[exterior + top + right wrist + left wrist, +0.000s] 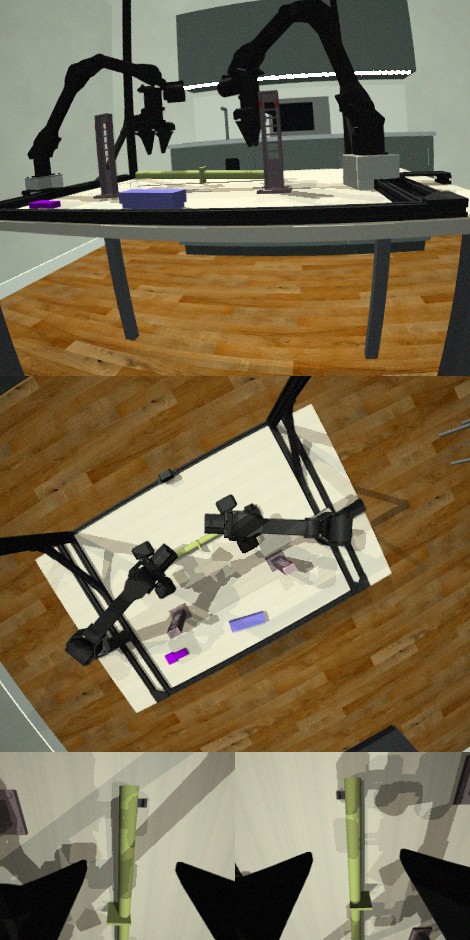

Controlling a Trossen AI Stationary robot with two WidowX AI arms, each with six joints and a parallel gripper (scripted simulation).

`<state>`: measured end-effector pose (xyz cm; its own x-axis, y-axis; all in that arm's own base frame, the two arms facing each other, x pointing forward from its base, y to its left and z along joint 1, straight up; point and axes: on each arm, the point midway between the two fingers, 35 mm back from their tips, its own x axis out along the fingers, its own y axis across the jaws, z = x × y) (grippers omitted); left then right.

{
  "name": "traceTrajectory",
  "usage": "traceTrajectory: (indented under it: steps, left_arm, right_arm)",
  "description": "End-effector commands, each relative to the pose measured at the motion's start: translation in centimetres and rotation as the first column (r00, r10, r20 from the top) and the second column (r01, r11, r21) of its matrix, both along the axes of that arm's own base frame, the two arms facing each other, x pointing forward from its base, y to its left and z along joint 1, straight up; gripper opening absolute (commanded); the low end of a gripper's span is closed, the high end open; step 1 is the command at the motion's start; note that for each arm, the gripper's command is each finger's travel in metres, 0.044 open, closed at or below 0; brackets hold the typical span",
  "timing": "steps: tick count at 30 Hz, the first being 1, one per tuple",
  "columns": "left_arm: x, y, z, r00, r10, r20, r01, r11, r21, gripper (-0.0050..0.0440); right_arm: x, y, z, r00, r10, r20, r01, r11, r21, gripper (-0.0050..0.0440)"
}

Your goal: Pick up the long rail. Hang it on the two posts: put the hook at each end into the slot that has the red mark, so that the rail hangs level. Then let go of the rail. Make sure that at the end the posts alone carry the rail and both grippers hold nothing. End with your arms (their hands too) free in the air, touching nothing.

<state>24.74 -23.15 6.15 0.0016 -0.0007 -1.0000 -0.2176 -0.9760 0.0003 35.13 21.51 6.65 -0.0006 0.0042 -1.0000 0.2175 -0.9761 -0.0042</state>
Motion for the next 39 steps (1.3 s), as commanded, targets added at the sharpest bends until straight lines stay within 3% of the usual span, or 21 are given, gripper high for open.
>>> traceTrajectory:
  steps: [1,39]
  left_arm:
    - [0.0,0.0,0.0,1.000,-0.004,-0.002,0.004,1.000,0.001,0.0440]
    - [0.1,-0.2,-5.3,1.000,-0.004,-0.002,0.004,1.000,0.001,0.0440]
  right_arm:
    - [0.1,0.0,0.0,1.000,0.003,0.001,-0.003,1.000,-0.004,0.0440]
    - [0.2,0.1,-4.5,1.000,0.003,0.001,-0.003,1.000,-0.004,0.0440]
